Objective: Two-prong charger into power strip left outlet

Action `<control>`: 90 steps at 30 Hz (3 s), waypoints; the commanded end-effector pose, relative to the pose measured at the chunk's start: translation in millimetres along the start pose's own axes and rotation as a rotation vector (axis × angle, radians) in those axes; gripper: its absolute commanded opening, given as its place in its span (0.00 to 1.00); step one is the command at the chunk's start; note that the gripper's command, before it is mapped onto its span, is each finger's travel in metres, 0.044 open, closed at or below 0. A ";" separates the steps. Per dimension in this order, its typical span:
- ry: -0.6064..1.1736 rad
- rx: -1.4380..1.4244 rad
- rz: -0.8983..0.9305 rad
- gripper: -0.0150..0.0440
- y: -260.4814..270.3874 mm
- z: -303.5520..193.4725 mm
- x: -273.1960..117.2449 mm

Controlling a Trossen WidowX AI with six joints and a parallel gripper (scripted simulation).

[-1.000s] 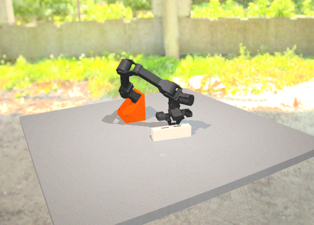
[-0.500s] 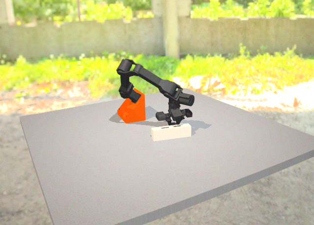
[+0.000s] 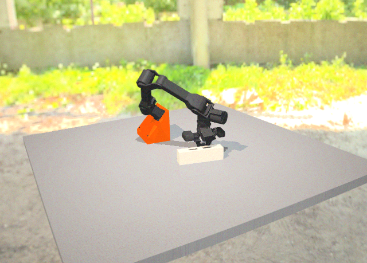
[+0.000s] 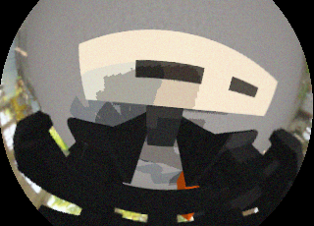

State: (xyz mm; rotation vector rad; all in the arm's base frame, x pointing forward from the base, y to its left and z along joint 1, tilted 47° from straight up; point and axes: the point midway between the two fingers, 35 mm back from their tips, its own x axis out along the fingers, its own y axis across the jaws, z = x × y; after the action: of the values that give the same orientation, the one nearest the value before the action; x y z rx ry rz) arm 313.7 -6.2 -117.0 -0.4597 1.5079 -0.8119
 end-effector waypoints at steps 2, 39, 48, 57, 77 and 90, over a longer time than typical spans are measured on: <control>-0.017 0.017 0.003 0.25 0.3 10.3 0.3; -0.017 0.017 0.003 0.25 -0.1 16.2 2.0; -0.017 0.017 0.003 0.25 -0.2 15.0 2.0; -0.017 0.017 0.003 0.25 -0.2 13.8 1.8; -0.017 0.017 0.003 0.25 -0.1 12.9 -0.4; -0.017 0.017 0.003 0.25 -0.2 12.9 -2.1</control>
State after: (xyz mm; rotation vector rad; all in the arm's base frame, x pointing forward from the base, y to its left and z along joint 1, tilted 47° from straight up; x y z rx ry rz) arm 319.2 -7.8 -117.1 -0.4588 1.5140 -0.8121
